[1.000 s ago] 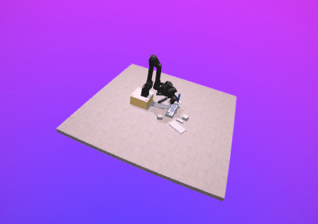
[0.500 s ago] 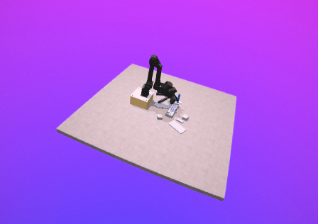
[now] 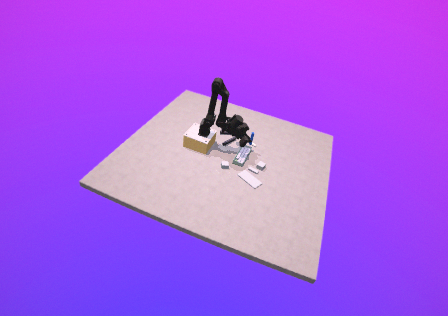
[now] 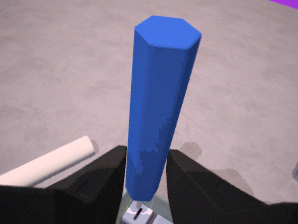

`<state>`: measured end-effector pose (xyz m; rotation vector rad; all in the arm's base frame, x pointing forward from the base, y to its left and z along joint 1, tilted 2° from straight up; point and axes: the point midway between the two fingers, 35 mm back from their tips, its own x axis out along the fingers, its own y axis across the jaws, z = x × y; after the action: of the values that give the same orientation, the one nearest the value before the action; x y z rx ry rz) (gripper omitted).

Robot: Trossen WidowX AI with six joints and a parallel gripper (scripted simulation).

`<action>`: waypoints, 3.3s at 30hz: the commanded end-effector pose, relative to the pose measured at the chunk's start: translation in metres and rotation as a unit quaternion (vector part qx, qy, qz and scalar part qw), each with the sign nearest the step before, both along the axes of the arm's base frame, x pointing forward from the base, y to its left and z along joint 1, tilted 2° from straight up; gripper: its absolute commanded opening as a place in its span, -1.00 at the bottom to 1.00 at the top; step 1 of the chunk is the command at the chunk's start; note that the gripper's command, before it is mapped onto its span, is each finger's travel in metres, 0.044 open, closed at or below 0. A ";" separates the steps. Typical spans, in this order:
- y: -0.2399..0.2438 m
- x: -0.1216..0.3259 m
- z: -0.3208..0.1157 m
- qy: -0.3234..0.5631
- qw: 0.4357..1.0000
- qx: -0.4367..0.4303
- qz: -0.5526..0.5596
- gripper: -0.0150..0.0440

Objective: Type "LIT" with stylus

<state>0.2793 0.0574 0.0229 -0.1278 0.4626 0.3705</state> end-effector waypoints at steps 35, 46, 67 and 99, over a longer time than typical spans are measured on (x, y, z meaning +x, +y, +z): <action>0.000 0.000 -0.014 0.003 1.000 0.001 -0.001 -0.22; 0.000 0.000 -0.013 0.003 1.000 0.001 -0.001 -0.22; 0.000 0.002 0.006 0.002 1.000 0.001 -0.001 -0.22; -0.004 -0.003 0.021 0.009 1.000 -0.004 0.002 -0.49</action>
<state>0.2767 0.0564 0.0444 -0.1271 0.4799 0.3712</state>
